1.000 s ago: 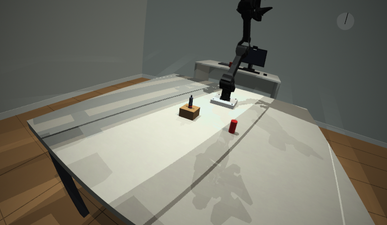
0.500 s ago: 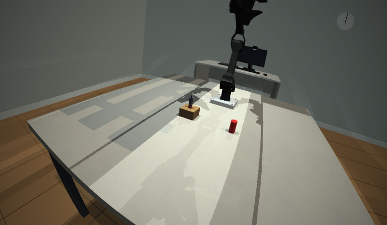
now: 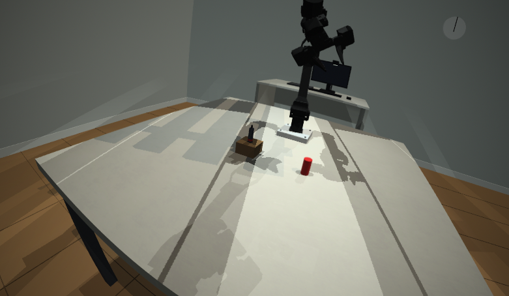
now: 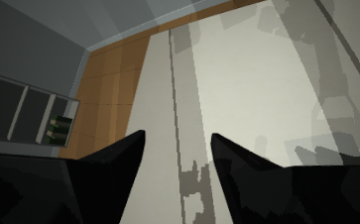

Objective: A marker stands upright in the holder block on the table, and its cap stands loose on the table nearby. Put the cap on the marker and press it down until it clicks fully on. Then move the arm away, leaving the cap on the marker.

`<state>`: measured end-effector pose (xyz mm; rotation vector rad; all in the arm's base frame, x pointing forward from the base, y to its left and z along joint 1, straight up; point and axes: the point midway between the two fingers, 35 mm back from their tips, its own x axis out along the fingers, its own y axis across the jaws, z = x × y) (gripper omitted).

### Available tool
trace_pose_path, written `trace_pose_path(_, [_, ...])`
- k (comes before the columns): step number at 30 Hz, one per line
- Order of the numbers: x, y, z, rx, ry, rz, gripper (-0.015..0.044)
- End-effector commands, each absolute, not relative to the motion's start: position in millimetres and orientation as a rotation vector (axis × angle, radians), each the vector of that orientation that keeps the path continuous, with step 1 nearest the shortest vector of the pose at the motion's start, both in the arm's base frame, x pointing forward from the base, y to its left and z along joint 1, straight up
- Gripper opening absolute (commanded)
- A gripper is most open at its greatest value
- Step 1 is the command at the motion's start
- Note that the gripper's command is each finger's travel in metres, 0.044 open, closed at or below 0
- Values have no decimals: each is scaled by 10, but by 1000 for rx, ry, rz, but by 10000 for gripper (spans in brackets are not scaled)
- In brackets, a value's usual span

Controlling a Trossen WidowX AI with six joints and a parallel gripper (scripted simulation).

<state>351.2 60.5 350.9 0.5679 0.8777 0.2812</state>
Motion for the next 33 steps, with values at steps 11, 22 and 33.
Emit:
trace_pose_path(11, [3516, 555, 1499, -464, 1432, 498, 242])
trace_pose_path(22, [3508, 604, 1377, -549, 1474, 541, 242])
trace_pose_path(33, [3517, 605, 1027, -549, 1474, 541, 242])
